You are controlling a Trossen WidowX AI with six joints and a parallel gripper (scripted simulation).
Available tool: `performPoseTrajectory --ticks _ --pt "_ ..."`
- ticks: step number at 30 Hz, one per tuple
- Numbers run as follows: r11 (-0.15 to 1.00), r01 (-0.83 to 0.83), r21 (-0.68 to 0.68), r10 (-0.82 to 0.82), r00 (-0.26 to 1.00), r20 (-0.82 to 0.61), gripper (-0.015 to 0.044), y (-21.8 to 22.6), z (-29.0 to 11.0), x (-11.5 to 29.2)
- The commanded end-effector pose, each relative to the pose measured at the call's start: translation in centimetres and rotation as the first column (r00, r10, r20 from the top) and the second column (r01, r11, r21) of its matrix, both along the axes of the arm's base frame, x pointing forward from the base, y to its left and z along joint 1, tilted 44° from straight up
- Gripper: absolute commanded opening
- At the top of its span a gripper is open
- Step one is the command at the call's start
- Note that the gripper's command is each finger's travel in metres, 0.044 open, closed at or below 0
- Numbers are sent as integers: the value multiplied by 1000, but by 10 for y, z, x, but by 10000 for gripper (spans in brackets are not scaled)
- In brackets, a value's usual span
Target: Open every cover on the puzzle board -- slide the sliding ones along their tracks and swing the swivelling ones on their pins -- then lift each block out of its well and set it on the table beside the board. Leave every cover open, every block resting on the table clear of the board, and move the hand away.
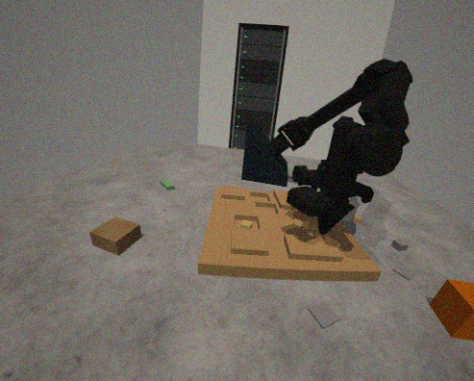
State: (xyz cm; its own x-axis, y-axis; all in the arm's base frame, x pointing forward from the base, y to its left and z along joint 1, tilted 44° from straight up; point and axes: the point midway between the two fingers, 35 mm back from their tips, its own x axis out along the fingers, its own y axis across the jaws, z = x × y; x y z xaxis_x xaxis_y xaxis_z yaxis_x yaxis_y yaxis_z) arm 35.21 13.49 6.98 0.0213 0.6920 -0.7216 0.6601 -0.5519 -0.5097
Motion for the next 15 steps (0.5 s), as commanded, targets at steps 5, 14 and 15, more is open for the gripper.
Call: performPoseTrajectory --ticks 5,14,15 --pt "997 -72 -4 72 995 66 0 -2 3 0" --pt "945 -320 -63 324 896 304 26 -4 4 0" --pt "942 -328 -66 332 890 312 53 -4 4 0"
